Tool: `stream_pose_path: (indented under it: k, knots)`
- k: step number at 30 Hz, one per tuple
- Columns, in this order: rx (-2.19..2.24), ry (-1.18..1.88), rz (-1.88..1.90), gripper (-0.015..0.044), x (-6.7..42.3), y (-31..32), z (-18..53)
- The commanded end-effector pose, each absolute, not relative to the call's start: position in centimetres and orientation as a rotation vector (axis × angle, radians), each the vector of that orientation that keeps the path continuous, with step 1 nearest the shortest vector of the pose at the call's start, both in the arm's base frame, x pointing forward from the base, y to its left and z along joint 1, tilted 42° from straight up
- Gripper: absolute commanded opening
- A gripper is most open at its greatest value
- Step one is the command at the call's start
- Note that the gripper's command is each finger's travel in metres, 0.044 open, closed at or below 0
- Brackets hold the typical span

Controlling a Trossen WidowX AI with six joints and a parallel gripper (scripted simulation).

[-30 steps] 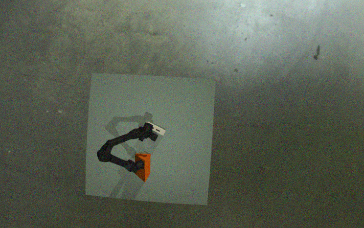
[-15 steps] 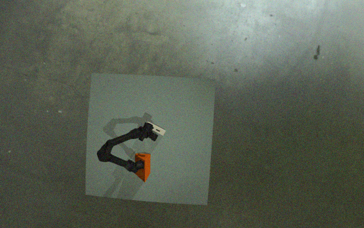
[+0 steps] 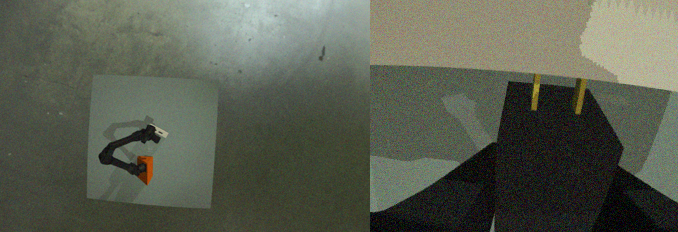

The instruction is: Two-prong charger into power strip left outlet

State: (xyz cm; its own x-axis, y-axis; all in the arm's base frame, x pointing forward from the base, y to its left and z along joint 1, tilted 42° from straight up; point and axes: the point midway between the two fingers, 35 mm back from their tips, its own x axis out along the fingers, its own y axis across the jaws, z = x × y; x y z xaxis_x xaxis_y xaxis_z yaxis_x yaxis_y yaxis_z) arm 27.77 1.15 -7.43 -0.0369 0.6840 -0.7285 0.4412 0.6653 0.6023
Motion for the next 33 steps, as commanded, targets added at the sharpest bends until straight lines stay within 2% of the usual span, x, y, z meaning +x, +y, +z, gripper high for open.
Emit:
stream_pose_path:
  k: [1, 33]
  knots:
    - [0.931, 1.669, 0.250, 0.0000, 27.90, 1.13, -7.40]
    - [0.931, 1.669, 0.250, 0.0000, 28.17, 1.03, -7.45]
